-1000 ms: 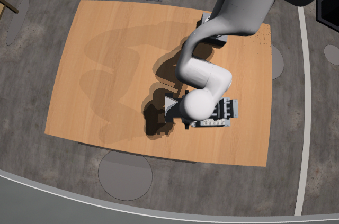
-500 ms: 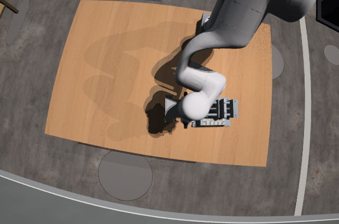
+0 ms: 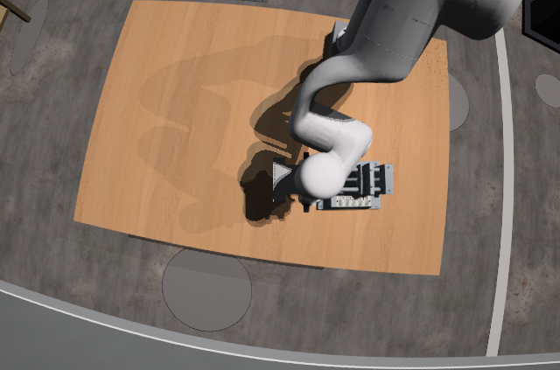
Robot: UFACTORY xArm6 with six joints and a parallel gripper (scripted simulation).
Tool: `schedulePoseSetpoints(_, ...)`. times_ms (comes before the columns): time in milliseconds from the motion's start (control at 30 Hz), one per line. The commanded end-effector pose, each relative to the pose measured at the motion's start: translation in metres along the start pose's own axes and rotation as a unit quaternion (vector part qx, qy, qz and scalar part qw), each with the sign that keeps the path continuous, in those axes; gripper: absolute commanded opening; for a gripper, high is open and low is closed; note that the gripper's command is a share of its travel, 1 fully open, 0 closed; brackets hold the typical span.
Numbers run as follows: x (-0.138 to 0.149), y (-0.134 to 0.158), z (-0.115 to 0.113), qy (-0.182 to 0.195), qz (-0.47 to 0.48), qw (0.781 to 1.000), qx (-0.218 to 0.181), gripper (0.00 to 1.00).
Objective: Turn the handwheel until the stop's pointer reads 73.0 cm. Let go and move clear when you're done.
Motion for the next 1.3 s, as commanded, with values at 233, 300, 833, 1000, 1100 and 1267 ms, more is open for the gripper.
schedulePoseSetpoints(233,-0.001,-0.0007,-0.0015,-0.002,0.0,1.0,0.001,0.06)
schedulePoseSetpoints(300,-0.001,-0.0007,-0.0015,-0.002,0.0,1.0,0.001,0.06)
schedulePoseSetpoints(833,-0.001,-0.0007,-0.0015,-0.002,0.0,1.0,0.001,0.06)
schedulePoseSetpoints(1000,-0.001,-0.0007,-0.0015,-0.002,0.0,1.0,0.001,0.06)
schedulePoseSetpoints(1100,-0.001,-0.0007,-0.0015,-0.002,0.0,1.0,0.001,0.06)
schedulePoseSetpoints(1267,-0.001,-0.0007,-0.0015,-0.002,0.0,1.0,0.001,0.06)
Point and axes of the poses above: the point where the finger pads meet when closed, its own z axis out along the fingers, its own x axis across the jaws, y = z × x, the point moved 7 cm from there along -z, back along the fingers, and after that the axes turned 15 degrees about -z, right-handed, at the moved point
